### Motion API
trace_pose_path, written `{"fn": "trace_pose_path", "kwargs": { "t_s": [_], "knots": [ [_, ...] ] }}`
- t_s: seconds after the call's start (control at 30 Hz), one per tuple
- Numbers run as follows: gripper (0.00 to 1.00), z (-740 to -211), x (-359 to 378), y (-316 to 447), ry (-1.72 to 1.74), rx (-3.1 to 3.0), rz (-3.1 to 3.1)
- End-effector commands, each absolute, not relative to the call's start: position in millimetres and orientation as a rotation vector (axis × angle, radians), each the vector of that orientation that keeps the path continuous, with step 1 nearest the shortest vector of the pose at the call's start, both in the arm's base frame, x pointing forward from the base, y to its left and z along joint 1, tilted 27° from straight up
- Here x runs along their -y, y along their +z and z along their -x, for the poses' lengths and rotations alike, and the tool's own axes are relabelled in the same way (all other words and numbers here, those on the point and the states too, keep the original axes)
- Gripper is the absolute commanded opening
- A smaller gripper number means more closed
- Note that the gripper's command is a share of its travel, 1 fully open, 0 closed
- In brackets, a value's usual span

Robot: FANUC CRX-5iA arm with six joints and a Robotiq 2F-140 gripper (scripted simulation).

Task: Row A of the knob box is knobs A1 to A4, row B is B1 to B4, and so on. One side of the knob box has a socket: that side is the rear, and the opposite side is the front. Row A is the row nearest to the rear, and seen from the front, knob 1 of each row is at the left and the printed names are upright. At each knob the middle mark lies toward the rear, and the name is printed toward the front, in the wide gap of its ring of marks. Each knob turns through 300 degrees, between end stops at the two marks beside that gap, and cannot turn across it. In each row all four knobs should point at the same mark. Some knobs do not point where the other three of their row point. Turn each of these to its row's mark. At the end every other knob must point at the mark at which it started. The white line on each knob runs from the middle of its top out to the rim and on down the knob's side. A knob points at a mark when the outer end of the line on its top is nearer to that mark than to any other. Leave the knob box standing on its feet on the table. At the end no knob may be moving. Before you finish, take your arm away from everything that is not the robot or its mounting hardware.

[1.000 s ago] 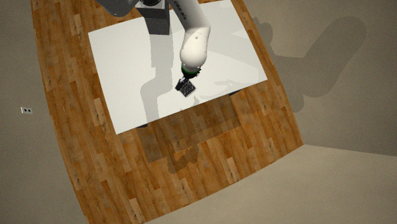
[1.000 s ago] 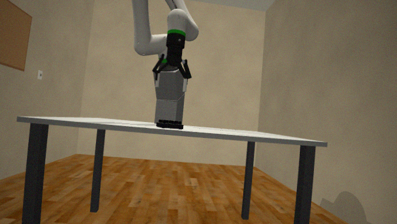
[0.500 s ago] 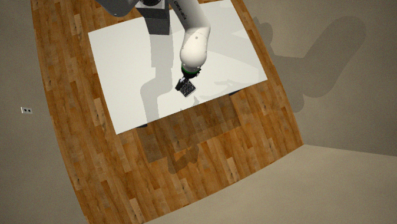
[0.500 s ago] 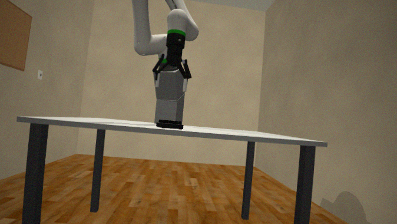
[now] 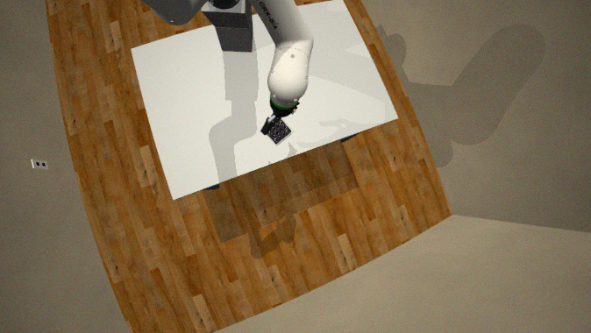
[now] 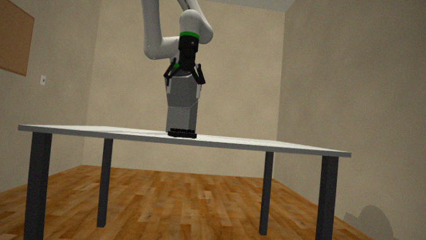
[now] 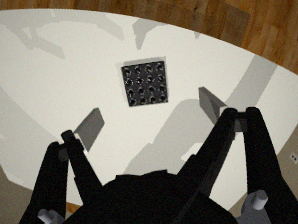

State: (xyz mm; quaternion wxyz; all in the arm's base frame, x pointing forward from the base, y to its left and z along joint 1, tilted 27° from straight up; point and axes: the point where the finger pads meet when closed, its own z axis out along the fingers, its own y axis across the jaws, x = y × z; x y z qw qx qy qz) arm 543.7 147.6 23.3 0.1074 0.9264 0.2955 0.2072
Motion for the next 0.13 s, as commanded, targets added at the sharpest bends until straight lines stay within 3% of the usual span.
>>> {"fn": "trace_pose_path", "kwargs": {
  "t_s": [0.0, 0.1],
  "knots": [
    [1.00, -543.8, -147.7, 23.5, 0.610, -0.870, -2.727],
    [1.00, -543.8, -147.7, 23.5, 0.610, -0.870, -2.727]
  ]
}}
